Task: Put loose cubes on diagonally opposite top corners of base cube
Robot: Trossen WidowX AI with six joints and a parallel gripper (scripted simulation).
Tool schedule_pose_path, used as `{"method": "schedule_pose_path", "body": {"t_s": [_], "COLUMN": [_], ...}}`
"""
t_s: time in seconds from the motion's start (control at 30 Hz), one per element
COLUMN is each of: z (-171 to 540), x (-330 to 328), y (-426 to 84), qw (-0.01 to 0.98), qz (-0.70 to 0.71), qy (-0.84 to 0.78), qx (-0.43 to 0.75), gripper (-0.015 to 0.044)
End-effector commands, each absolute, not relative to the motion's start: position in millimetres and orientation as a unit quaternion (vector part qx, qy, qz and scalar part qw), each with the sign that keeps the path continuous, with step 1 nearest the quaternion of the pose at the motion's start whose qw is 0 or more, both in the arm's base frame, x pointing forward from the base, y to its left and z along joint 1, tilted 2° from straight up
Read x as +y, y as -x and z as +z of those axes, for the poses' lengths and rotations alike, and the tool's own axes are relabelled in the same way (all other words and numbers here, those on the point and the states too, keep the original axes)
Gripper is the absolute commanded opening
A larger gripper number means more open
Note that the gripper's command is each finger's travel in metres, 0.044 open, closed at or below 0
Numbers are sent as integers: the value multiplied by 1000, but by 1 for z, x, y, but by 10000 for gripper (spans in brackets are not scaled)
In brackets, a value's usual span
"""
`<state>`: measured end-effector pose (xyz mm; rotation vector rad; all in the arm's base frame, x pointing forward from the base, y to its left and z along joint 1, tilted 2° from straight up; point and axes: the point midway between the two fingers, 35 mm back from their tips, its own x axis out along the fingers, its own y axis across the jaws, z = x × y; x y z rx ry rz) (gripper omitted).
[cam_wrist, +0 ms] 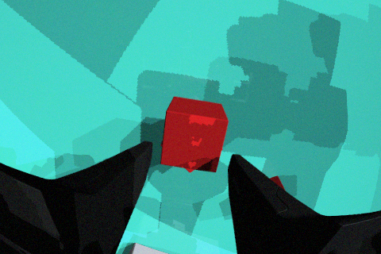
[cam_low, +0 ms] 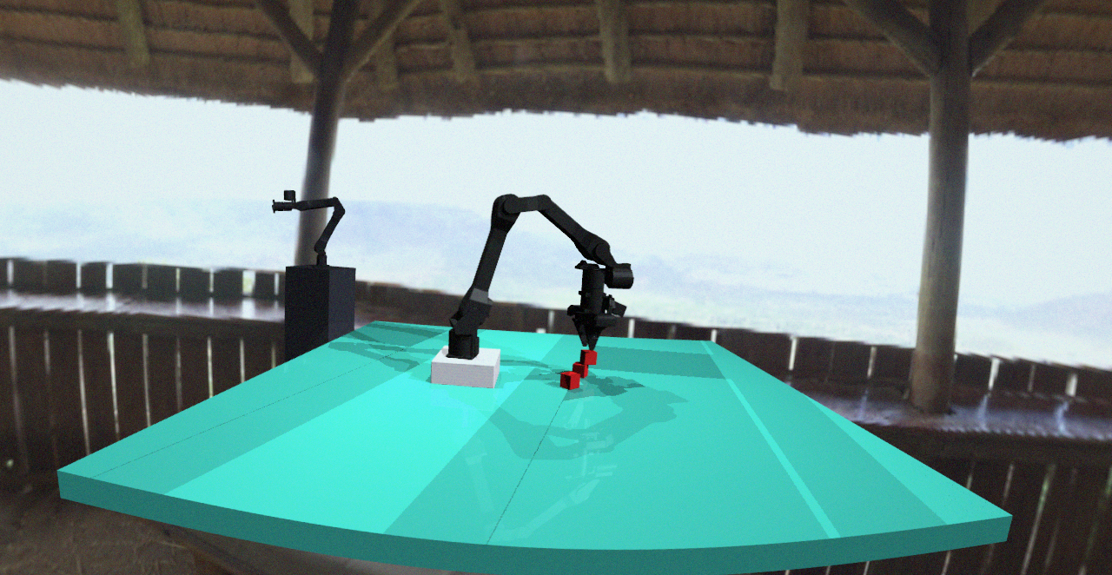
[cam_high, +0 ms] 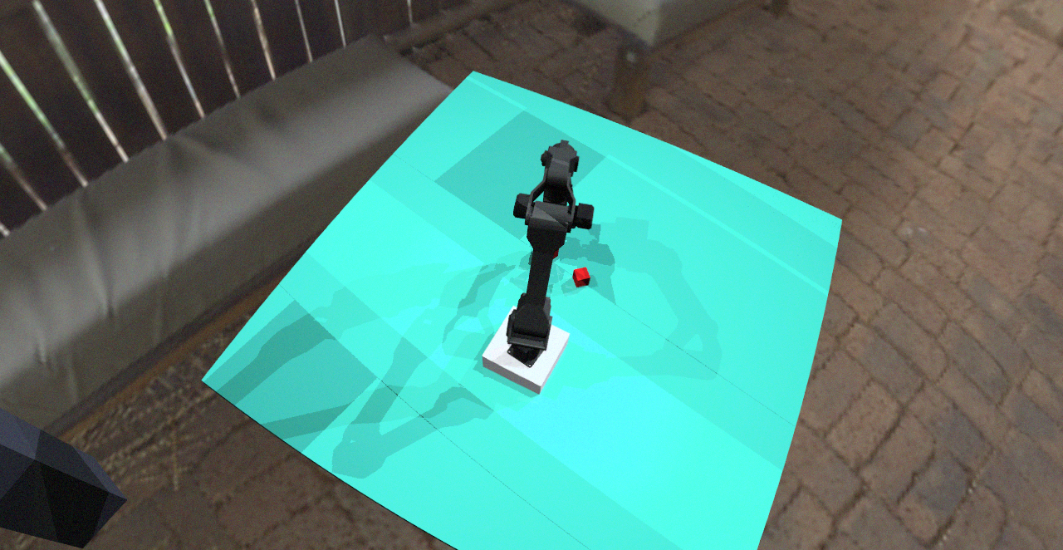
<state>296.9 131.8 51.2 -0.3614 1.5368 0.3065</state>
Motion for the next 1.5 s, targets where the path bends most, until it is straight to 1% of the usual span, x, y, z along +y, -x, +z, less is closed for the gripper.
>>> {"method": "schedule_pose_path", "body": {"t_s": [0.0,0.13,0.2,0.23,0.67,0.9,0.97,1.17,1.47], "z": [59,61,60,63,105,107,101,50,31], "x": [132,132,127,120,21,17,16,15,14], "y": [-297,-297,-297,-296,-264,-261,-262,-262,-262], "qw": [695,695,693,691,643,640,640,640,640], "qz": [137,137,144,153,280,286,286,286,286], "qy": [161,161,169,177,308,314,314,314,314], "qx": [687,687,686,684,643,641,641,641,641], "gripper": [205,205,258,265,265,265,265,265,265]}}
